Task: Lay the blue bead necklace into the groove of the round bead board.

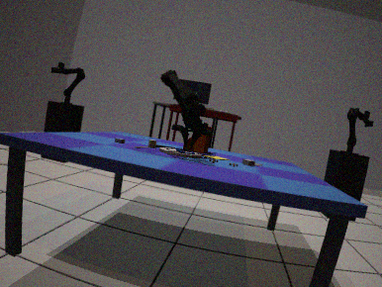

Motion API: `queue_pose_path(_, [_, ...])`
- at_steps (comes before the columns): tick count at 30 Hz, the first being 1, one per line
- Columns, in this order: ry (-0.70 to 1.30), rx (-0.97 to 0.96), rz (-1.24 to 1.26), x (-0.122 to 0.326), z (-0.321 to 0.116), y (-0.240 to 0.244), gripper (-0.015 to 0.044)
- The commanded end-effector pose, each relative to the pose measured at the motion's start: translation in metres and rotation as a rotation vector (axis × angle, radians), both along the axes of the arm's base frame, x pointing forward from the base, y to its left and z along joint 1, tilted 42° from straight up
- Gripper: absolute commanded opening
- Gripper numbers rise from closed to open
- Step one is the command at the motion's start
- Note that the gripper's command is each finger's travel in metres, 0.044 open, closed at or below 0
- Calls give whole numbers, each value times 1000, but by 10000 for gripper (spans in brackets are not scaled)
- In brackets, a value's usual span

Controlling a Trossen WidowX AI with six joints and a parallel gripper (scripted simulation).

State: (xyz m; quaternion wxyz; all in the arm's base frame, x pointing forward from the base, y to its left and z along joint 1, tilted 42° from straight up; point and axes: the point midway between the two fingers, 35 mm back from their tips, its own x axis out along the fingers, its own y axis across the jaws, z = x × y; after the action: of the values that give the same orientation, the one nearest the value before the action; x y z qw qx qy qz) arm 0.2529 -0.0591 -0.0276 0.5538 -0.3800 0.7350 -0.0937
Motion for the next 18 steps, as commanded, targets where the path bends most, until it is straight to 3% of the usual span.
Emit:
queue_pose_path(1, [-551, -74, -619, 2, 10, 5, 120])
queue_pose_path(18, [-1088, -153, -1226, 3, 19, 8, 120])
